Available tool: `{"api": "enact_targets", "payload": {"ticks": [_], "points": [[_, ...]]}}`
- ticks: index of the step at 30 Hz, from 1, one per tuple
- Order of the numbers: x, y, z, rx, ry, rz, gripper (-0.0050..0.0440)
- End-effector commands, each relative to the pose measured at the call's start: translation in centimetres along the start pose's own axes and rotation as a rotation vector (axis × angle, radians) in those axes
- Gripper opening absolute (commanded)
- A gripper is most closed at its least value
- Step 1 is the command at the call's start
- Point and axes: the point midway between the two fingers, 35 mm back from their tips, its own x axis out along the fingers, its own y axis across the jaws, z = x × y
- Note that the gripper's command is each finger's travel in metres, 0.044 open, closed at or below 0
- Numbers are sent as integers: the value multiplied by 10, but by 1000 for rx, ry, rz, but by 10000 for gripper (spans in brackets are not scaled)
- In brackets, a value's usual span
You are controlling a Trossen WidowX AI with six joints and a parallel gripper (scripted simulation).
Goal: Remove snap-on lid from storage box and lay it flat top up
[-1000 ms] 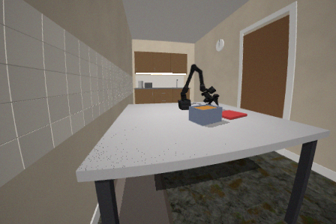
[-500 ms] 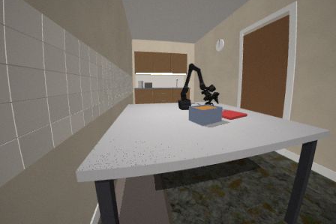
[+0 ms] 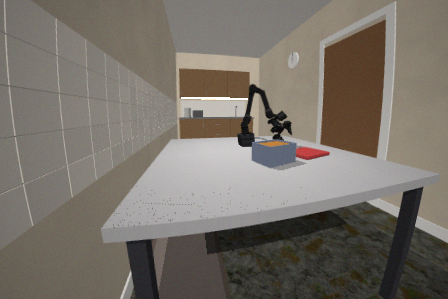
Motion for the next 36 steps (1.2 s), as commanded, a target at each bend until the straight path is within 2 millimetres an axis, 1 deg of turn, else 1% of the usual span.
{"api": "enact_targets", "payload": {"ticks": [1,13,15,19,30,34,36], "points": [[-9,6,0,9,2,7,440],[-32,19,0,9,2,7,440],[-32,19,0,9,2,7,440],[-43,24,0,9,2,7,440],[-61,35,1,9,2,7,440],[-62,35,1,9,2,7,440],[-59,31,2,9,2,7,440]]}}
